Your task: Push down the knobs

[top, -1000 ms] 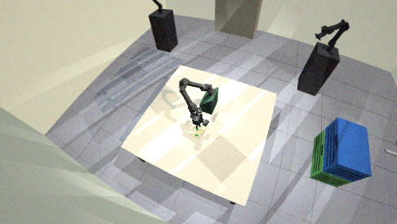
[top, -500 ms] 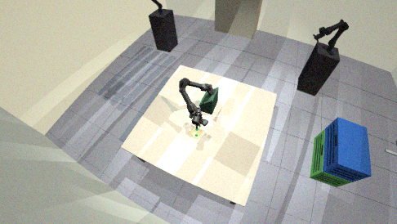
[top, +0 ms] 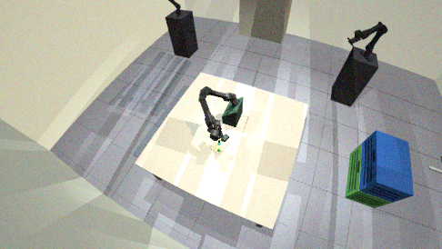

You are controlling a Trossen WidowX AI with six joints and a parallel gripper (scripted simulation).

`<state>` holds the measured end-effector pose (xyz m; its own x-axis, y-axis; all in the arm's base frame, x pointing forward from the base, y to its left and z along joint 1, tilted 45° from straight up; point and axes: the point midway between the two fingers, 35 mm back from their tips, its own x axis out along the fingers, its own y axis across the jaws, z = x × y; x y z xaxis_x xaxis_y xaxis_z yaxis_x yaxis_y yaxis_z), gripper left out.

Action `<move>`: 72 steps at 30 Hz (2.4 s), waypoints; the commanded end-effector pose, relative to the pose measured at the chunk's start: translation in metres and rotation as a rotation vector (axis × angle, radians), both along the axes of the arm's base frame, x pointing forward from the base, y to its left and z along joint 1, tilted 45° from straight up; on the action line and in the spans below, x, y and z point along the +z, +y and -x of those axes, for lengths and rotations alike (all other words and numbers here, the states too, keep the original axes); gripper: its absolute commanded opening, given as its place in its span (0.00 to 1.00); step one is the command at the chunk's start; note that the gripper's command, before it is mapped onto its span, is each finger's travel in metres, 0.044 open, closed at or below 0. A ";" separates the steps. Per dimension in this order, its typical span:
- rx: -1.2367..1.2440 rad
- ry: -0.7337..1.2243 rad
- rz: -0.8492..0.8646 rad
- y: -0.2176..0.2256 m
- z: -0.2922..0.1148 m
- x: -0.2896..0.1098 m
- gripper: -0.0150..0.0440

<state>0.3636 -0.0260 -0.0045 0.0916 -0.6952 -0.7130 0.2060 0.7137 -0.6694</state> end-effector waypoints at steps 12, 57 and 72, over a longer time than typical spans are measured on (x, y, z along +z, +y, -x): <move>-0.003 0.015 0.001 -0.014 0.001 -0.015 0.25; -0.003 0.015 0.002 -0.028 0.000 -0.028 0.25; -0.003 0.015 0.002 -0.028 0.000 -0.028 0.25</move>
